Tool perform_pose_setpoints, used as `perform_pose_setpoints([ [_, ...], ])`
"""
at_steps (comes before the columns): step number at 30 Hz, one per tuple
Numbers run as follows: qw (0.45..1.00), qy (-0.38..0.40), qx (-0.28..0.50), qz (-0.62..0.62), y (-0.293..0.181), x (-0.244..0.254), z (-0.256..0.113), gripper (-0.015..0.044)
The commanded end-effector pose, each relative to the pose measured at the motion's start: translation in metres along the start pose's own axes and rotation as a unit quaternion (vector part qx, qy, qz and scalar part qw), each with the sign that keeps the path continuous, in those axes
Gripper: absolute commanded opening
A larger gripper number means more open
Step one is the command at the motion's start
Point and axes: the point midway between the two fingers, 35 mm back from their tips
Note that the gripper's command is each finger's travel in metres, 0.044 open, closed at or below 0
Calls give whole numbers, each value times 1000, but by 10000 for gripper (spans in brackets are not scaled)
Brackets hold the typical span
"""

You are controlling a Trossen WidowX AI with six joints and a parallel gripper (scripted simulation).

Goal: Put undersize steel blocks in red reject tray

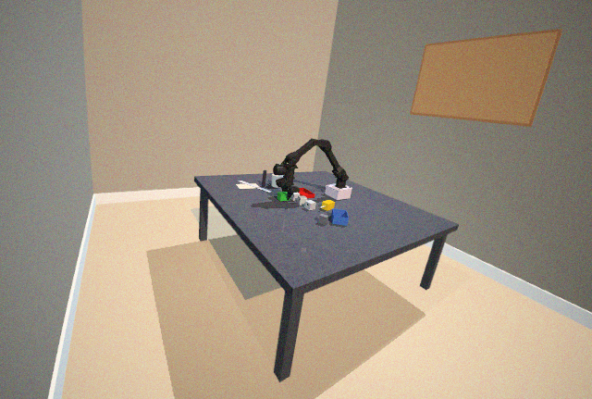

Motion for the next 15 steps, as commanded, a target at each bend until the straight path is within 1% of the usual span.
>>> perform_pose_setpoints([
  [1,1000,1,-1,0,3,0,-1,0],
  [15,1000,2,-2,-1,10,1,-3,0],
])
Point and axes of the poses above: the point midway between the two fingers, 35 mm back from their tips, its own z axis out along the fingers, its own x axis across the jaws, y = z × x, and after that the axes turned 3 degrees about z, right-handed
